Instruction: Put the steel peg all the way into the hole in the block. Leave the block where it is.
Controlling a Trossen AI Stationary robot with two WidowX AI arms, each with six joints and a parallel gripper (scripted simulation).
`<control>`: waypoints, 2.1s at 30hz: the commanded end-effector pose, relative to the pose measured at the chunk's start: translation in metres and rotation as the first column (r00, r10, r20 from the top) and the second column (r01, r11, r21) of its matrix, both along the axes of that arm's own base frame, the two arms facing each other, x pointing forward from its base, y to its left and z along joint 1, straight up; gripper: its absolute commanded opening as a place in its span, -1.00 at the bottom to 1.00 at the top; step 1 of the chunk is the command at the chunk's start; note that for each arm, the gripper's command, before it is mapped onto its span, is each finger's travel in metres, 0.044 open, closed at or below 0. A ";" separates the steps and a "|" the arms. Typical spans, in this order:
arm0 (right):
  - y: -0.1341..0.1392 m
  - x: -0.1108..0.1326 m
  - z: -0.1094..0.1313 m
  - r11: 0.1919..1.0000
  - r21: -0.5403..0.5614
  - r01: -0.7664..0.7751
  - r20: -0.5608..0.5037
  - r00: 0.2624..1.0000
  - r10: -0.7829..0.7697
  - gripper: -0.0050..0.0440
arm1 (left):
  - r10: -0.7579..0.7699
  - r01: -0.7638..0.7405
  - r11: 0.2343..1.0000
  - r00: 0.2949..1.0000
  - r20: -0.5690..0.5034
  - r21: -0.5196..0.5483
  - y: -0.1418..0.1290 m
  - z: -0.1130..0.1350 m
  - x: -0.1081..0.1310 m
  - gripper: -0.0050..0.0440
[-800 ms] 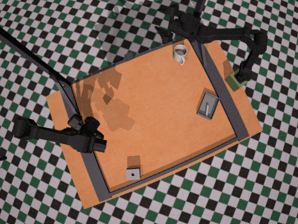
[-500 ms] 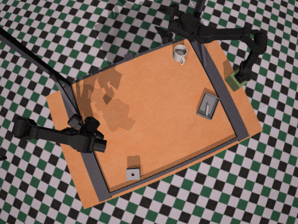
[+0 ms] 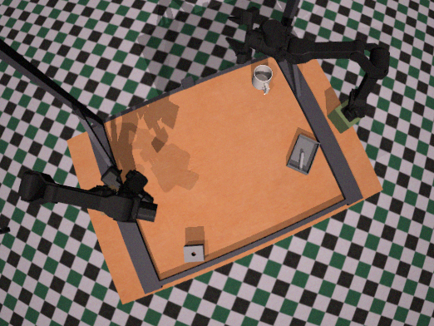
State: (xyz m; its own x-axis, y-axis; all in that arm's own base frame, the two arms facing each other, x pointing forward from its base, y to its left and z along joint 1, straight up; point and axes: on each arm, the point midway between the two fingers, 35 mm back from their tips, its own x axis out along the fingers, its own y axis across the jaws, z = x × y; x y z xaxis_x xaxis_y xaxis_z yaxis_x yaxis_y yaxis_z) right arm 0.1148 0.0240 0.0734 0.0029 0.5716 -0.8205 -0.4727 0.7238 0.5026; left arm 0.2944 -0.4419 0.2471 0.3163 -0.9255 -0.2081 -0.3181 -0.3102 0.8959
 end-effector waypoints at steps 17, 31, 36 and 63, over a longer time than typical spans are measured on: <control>-0.068 0.172 0.001 0.904 -0.319 0.284 0.305 0.934 -0.186 1.00 | 0.435 -0.498 0.860 0.595 -0.675 0.115 0.112 -0.073 0.075 -0.06; -0.078 0.276 0.025 0.814 -0.273 0.512 0.552 0.777 -0.303 1.00 | 0.479 -0.750 0.586 0.014 -0.878 0.308 0.197 -0.121 0.096 -0.06; -0.076 0.305 0.035 0.787 -0.225 0.574 0.615 0.710 -0.342 1.00 | 0.414 -0.798 0.453 -0.207 -0.887 0.398 0.230 -0.139 0.098 -0.06; -0.059 0.391 0.074 0.695 0.030 0.718 0.759 0.436 -0.483 1.00 | -0.398 -0.536 -0.209 -0.717 -0.572 0.818 0.382 -0.215 0.055 -0.06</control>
State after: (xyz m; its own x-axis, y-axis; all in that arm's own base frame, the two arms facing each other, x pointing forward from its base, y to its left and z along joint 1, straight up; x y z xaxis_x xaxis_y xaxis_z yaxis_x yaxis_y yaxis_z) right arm 0.4939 -0.0374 0.1309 0.8272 -0.0332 -0.5610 0.0261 0.9994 -0.0207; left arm 0.3576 -0.0799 0.0293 0.3756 -0.1557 -0.9136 0.1538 0.9826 -0.1042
